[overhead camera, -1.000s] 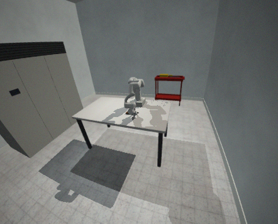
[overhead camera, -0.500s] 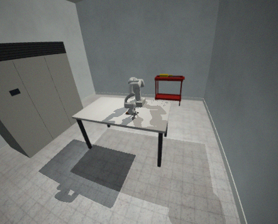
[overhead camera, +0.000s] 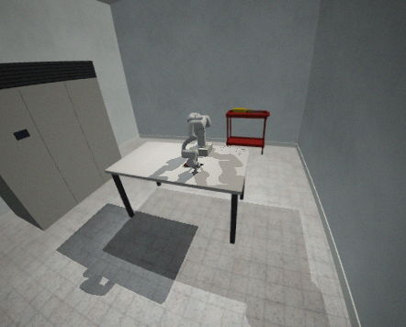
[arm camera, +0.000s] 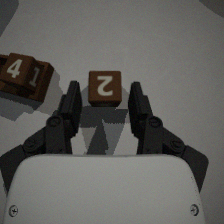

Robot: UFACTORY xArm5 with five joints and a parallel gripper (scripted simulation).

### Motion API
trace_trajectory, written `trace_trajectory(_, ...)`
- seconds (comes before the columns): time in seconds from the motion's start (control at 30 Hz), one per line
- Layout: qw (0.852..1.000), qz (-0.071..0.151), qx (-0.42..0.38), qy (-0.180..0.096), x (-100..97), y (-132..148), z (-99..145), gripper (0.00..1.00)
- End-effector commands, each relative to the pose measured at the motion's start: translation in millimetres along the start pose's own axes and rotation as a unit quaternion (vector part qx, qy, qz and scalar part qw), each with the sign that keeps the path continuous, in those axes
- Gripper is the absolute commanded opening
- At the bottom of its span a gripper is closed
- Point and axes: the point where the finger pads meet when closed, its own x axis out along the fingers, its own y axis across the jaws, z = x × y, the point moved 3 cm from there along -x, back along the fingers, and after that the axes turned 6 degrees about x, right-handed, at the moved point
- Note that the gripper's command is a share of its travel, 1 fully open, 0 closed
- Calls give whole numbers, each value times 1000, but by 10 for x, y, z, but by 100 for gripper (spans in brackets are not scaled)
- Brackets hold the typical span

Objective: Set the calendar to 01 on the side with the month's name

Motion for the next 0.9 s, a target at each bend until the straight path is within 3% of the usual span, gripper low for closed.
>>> trace_trajectory(0.0, 1000, 0, 0, -2, -17, 0, -2, 69)
trace_trajectory(0.87, 1000, 0, 0, -2, -56, -6, -56, 69)
